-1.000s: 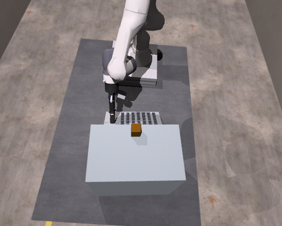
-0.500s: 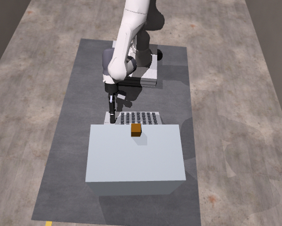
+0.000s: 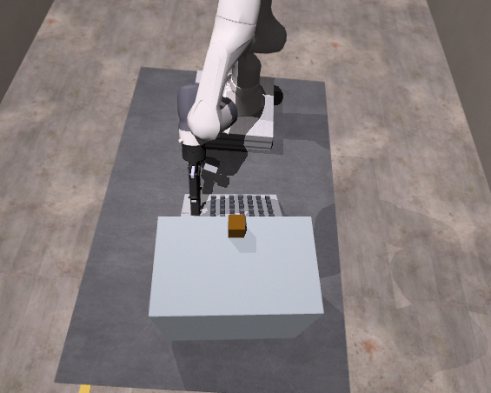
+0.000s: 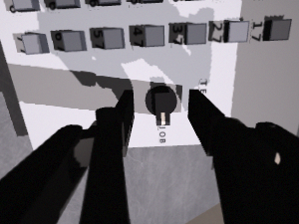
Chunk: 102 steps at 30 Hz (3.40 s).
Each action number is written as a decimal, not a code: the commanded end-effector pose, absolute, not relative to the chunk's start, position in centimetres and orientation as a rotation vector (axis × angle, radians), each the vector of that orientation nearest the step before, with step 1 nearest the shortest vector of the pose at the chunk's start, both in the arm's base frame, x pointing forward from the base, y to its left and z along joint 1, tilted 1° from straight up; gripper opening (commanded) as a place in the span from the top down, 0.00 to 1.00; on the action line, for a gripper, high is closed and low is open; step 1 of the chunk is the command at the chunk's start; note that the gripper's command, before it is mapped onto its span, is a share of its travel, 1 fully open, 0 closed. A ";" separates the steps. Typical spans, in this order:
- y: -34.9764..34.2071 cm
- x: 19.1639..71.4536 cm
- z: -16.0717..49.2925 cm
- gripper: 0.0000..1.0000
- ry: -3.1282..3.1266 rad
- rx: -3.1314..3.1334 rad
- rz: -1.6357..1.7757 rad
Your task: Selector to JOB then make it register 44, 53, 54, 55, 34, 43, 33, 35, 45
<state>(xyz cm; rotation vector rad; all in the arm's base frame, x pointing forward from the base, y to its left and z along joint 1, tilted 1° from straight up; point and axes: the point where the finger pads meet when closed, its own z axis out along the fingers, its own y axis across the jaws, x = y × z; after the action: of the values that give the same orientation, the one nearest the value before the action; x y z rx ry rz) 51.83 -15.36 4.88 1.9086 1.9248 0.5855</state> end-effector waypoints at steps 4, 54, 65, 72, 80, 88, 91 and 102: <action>-15.4 51.9 4.9 0.60 1.911 1.930 0.594; -15.5 49.7 8.4 0.60 1.911 1.930 0.593; -15.6 49.2 9.3 0.60 1.911 1.930 0.594; -15.6 49.2 9.3 0.90 1.911 1.930 0.594; -15.6 49.2 9.3 0.90 1.911 1.930 0.594; -15.6 49.2 9.3 0.90 1.911 1.930 0.594; -15.6 49.2 9.3 0.90 1.911 1.930 0.594; -15.6 49.2 9.3 0.90 1.911 1.930 0.594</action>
<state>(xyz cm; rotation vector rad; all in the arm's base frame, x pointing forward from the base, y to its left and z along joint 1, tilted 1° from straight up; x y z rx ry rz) 49.23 -15.44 9.24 1.9209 1.9185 0.5940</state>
